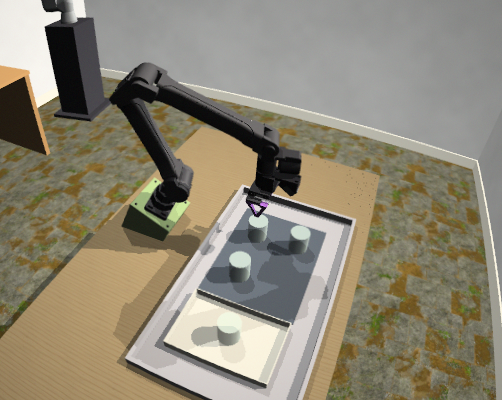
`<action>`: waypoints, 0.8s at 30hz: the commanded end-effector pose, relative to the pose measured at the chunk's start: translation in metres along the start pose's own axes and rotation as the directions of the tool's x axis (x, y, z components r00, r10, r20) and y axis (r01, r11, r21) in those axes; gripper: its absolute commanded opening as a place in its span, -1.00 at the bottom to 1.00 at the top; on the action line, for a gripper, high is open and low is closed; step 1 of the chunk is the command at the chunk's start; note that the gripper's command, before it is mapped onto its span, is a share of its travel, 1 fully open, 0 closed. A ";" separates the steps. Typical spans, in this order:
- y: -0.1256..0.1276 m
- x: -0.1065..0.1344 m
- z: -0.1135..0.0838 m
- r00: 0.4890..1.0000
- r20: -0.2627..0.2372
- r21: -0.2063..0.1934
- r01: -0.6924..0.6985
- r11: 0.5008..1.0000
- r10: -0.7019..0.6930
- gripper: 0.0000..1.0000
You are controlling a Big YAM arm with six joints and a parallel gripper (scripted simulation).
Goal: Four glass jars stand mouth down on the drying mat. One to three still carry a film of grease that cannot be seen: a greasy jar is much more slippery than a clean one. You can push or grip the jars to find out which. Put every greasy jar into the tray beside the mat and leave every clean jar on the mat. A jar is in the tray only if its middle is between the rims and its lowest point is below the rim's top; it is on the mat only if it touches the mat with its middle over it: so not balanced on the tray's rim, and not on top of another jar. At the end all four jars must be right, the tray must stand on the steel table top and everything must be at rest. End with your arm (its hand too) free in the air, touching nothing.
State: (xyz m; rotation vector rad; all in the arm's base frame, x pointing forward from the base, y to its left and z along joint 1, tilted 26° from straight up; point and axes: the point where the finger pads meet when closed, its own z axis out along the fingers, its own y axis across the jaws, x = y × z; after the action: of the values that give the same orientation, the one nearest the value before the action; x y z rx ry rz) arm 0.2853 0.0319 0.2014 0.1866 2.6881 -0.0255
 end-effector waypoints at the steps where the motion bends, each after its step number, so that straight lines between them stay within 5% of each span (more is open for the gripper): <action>1: 0.000 -0.003 -0.001 1.000 0.003 0.004 -0.015 1.000 0.015 1.00; 24: 0.004 0.003 0.006 1.000 0.003 0.004 -0.015 1.000 0.015 1.00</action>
State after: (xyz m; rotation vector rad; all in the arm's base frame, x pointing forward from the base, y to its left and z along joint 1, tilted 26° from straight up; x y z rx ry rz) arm 0.2813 0.0333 0.1920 0.1948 2.6990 -0.0327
